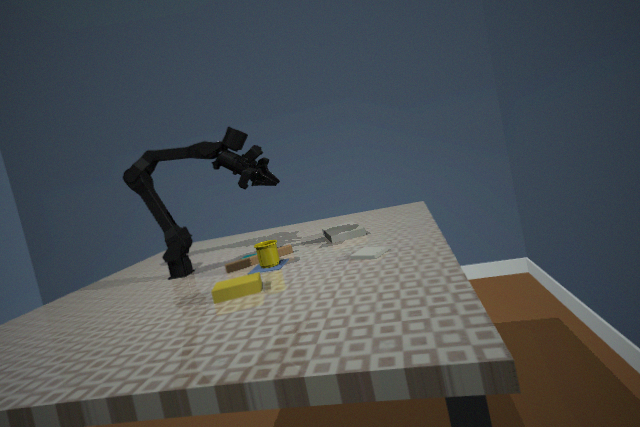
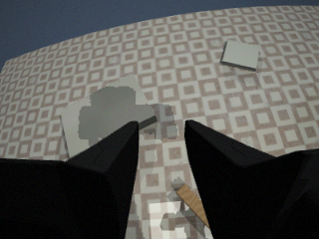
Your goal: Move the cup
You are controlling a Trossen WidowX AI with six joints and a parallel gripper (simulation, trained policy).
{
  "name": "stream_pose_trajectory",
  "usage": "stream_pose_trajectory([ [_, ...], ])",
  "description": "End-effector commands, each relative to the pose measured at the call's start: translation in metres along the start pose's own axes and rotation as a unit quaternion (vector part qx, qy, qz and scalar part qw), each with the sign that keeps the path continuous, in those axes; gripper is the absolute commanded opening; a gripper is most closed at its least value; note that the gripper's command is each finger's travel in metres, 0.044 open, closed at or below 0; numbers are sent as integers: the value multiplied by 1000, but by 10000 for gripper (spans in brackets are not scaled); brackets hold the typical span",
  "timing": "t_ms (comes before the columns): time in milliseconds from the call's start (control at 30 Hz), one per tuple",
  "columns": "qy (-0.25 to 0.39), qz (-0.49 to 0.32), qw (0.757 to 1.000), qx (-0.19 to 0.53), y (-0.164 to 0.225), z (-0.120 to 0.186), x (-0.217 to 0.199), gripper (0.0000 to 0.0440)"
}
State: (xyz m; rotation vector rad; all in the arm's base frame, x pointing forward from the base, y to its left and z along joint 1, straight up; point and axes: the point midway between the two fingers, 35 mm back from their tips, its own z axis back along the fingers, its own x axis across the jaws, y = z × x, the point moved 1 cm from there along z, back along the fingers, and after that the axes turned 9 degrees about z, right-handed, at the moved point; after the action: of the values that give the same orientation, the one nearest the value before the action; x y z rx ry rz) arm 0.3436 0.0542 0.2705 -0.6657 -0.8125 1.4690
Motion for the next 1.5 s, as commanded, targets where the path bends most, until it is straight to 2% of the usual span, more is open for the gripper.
stream_pose_trajectory([
  [0,3,-6,1000,25,2,-5,2,117],
  [267,11,-11,996,88,9,-14,3,110],
  [700,31,-2,982,188,22,-25,-1,132],
  [1067,46,16,962,267,33,-32,-13,135],
  [1467,56,45,934,351,49,-40,-35,120],
])
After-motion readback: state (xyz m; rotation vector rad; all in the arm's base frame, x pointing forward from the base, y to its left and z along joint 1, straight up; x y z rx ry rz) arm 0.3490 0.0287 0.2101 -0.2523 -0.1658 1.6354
